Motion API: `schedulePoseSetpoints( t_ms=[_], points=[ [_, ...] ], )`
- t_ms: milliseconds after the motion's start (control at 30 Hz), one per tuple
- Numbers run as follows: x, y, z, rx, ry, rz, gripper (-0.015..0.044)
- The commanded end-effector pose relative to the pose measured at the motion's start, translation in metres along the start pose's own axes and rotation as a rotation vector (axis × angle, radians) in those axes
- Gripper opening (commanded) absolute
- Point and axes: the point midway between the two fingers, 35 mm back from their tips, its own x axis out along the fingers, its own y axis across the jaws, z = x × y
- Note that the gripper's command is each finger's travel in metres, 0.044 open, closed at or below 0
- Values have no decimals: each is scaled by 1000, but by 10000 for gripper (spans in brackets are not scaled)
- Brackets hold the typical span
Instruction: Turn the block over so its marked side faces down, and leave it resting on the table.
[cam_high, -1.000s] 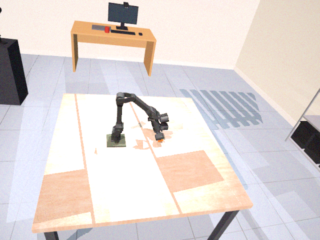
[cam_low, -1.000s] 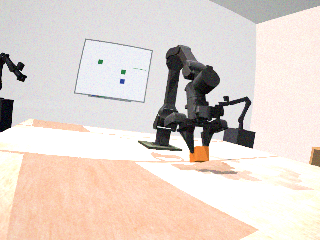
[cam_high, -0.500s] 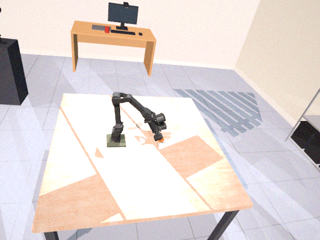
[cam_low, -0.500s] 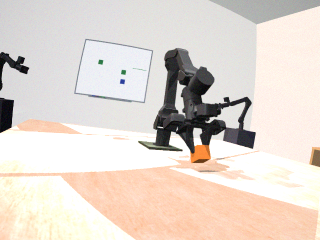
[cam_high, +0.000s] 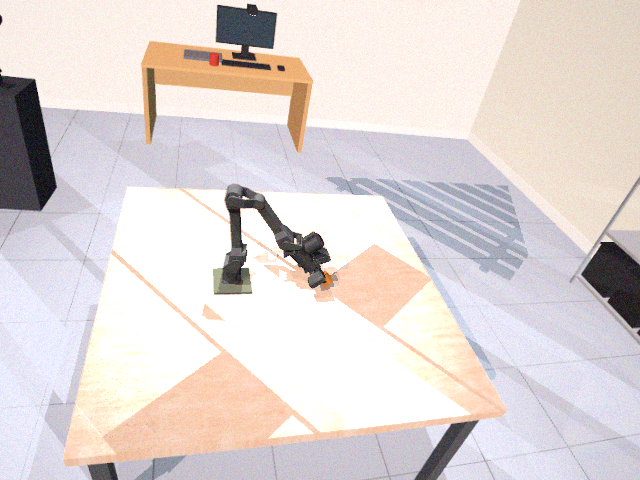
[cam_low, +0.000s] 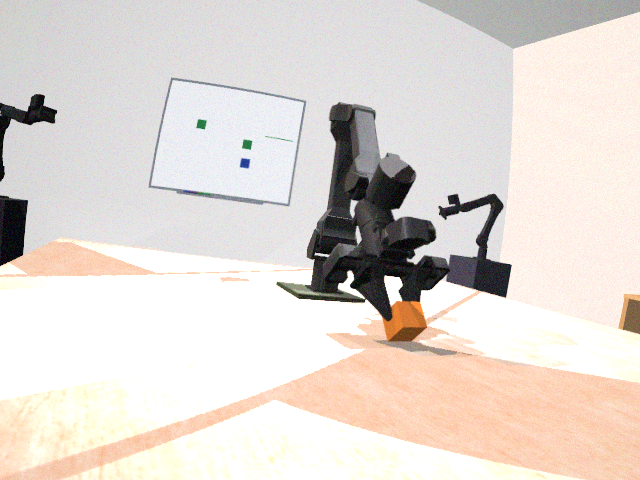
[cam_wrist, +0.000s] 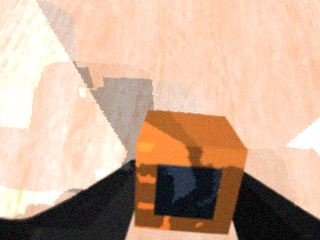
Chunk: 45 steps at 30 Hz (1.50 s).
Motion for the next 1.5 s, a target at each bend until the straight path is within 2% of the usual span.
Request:
schedulePoseSetpoints(
  t_ms=[0, 500, 1167, 1467],
  points=[
    [2, 0, -2, -5, -69, 0, 0],
    [-4, 3, -17, 10, -280, 8, 0],
    [-7, 3, -15, 10, -310, 8, 0],
    [-7, 3, -15, 10, -310, 8, 236]
  ],
)
